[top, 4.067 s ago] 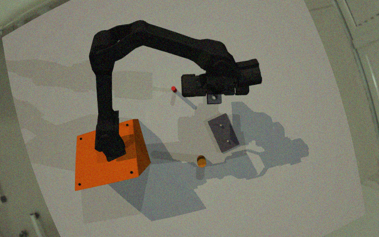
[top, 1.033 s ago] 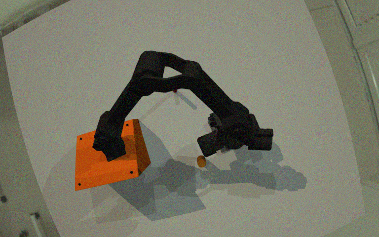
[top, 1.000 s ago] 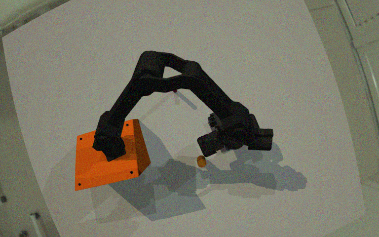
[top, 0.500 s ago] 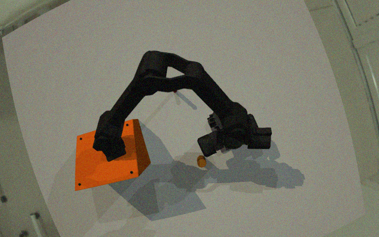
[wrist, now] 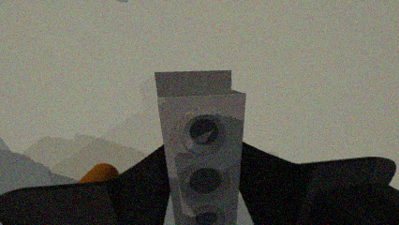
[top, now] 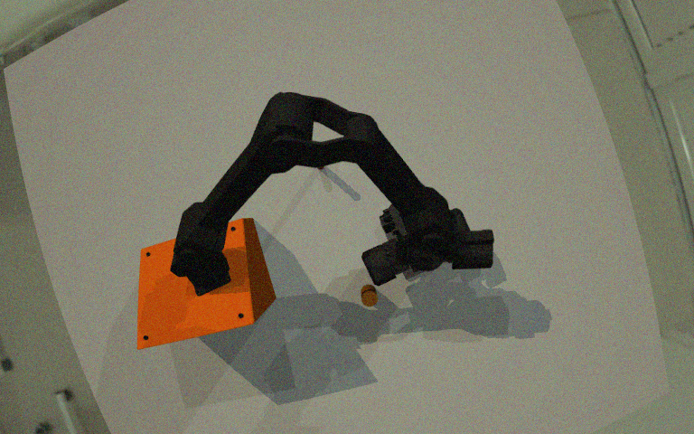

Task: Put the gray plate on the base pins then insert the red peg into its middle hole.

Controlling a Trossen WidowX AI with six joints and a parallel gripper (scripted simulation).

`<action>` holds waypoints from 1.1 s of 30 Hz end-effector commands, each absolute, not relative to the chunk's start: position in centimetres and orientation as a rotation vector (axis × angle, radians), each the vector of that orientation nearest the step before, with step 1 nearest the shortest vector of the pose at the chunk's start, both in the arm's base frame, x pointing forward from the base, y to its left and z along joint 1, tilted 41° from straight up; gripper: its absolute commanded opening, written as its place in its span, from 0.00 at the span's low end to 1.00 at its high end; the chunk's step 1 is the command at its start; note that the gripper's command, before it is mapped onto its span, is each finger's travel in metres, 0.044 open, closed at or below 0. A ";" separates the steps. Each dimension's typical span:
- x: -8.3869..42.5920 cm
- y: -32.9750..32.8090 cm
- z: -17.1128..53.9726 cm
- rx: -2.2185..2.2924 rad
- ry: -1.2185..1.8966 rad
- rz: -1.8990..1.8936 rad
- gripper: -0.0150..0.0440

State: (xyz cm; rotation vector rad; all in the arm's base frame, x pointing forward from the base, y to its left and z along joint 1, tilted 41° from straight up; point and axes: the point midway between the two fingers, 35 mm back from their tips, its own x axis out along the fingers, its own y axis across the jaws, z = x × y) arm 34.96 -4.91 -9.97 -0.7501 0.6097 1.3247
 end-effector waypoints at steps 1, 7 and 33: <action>34.8 -4.5 -10.4 -0.736 0.614 1.325 0.25; 35.0 -4.8 -10.1 -0.750 0.610 1.325 0.25; 34.8 -7.6 -7.2 -0.749 0.616 1.324 1.00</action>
